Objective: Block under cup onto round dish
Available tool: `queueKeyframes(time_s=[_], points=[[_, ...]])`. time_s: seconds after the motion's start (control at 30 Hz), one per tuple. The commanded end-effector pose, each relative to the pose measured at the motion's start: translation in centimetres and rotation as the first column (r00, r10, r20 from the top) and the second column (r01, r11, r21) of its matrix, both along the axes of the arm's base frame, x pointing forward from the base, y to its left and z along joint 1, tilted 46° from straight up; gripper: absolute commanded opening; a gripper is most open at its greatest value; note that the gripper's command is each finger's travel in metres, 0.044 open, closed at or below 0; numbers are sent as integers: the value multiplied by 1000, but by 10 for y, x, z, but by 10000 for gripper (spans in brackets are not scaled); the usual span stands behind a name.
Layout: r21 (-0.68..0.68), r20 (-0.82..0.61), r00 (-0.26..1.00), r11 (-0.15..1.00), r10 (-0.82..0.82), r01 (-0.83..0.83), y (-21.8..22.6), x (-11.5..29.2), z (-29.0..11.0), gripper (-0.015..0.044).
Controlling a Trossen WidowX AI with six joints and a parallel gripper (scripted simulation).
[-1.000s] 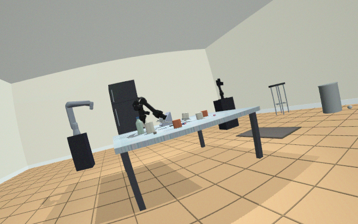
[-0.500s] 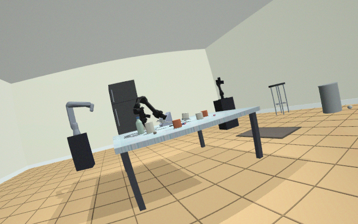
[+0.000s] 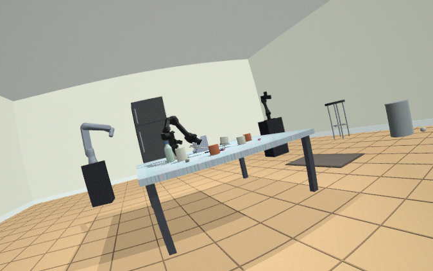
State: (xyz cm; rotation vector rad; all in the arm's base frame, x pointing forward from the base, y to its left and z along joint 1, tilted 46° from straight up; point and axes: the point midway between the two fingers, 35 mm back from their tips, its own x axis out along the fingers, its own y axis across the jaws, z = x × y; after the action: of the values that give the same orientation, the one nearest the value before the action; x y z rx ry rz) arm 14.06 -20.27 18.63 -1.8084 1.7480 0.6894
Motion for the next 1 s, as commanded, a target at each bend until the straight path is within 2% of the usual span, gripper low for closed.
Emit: queueKeyframes(time_s=[0.0,0.43,0.6,0.77,0.97], points=[[-1,1,1000,1000,-2,2,0,0,1,105],[2,2,1000,1000,-2,2,5,1,5,440],[6,-1,1000,1000,3,-3,38,-1,35,440],[6,-1,1000,1000,4,-4,39,-2,36,440],[14,48,993,994,110,-110,54,21,45,282]])
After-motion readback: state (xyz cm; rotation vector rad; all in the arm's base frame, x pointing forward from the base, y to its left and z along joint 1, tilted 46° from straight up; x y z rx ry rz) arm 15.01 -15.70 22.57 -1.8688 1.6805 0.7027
